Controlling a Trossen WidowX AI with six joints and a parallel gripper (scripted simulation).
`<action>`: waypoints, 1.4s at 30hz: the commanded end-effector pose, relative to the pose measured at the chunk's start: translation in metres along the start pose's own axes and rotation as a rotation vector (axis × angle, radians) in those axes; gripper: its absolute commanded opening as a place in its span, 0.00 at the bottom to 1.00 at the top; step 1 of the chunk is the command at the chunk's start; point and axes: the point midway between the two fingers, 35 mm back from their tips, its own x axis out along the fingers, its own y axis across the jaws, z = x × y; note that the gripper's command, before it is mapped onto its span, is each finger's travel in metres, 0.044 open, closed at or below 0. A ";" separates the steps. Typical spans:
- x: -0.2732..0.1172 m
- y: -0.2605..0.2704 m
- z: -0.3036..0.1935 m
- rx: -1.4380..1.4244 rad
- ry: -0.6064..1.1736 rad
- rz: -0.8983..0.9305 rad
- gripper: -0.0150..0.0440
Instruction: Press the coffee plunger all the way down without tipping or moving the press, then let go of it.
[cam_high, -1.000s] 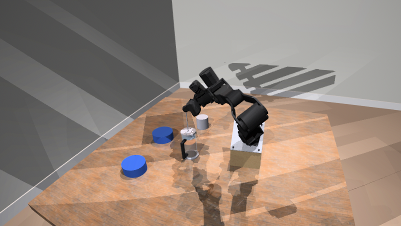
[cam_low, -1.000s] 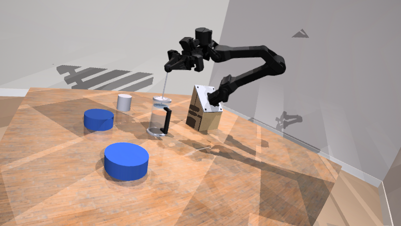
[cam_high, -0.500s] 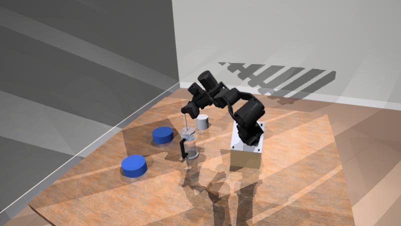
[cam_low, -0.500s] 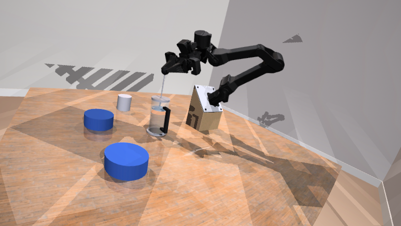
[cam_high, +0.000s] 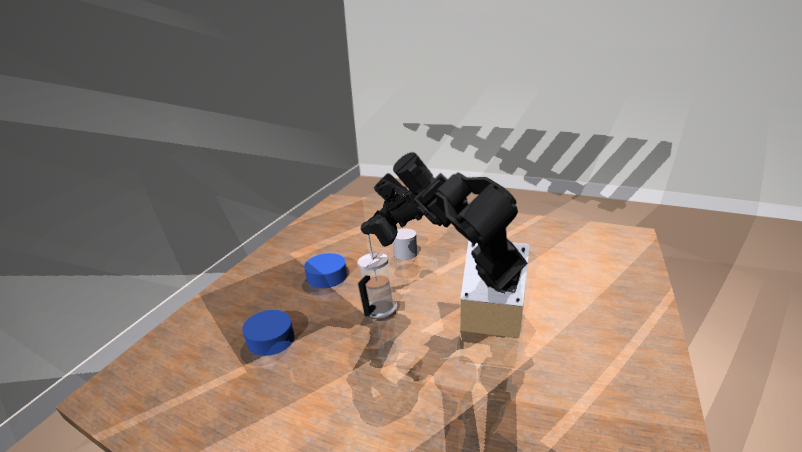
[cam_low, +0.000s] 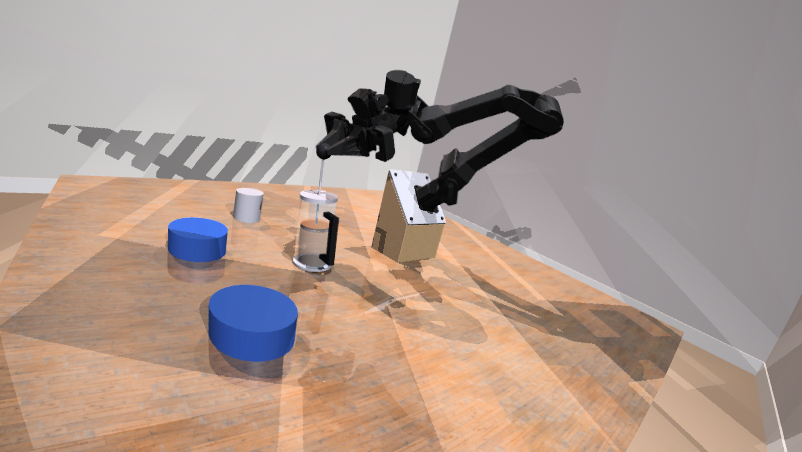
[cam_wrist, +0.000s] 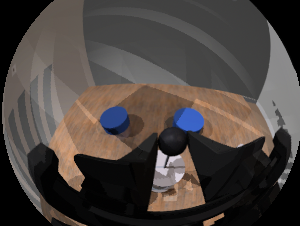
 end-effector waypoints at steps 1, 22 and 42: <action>0.007 -0.002 -0.022 0.033 0.039 -0.006 0.47; 0.030 0.001 -0.046 0.039 0.028 0.003 0.47; 0.037 -0.001 -0.041 0.038 0.027 0.005 0.47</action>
